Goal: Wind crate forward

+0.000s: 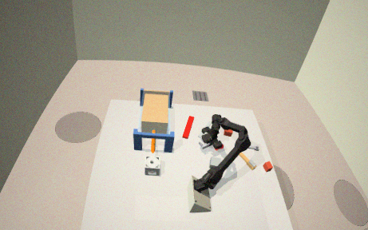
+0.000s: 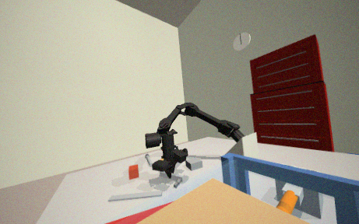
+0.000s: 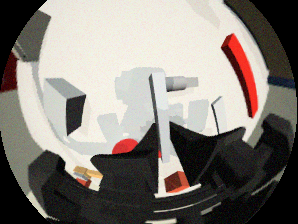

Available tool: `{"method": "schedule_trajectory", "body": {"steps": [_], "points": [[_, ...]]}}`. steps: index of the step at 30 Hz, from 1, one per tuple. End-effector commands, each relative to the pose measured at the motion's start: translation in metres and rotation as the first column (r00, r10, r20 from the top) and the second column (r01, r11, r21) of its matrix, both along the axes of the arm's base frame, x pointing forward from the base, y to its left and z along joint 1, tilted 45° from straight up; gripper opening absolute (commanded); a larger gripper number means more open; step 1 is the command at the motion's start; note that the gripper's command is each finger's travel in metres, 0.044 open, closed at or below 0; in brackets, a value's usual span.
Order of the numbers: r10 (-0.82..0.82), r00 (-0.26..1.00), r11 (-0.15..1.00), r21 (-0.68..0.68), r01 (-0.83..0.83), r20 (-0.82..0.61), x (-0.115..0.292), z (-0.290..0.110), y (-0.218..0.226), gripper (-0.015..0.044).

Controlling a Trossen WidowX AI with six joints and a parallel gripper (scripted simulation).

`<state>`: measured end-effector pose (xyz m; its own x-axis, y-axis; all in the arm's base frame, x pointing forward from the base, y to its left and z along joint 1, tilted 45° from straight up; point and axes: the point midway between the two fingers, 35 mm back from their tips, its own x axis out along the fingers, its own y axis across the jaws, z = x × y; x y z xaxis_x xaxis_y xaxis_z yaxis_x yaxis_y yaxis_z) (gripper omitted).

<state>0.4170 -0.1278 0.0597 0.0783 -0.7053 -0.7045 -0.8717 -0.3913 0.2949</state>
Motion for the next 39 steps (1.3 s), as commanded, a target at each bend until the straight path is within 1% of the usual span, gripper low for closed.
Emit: {"method": "schedule_trajectory", "body": {"steps": [1,4,6,8,12,18,32,39], "points": [[-0.002,1.000,1.000,0.000,0.002,0.002,0.000,0.000,0.000,0.0000],[-0.002,1.000,1.000,0.001,0.002,0.002,0.001,0.002,0.002,0.0000],[-0.001,1.000,1.000,0.005,0.001,0.002,0.002,0.011,0.012,0.0000],[-0.001,1.000,1.000,0.009,0.001,0.001,0.004,0.027,0.030,0.0000],[-0.001,1.000,1.000,0.013,0.001,-0.002,0.000,0.071,0.075,0.0000],[-0.001,1.000,1.000,0.007,0.002,-0.004,-0.012,0.108,0.109,0.0000],[-0.003,1.000,1.000,0.005,0.004,-0.008,-0.013,0.106,0.108,0.0000],[-0.089,0.992,0.995,0.049,0.085,0.086,-0.013,0.080,0.144,0.0000]]}}
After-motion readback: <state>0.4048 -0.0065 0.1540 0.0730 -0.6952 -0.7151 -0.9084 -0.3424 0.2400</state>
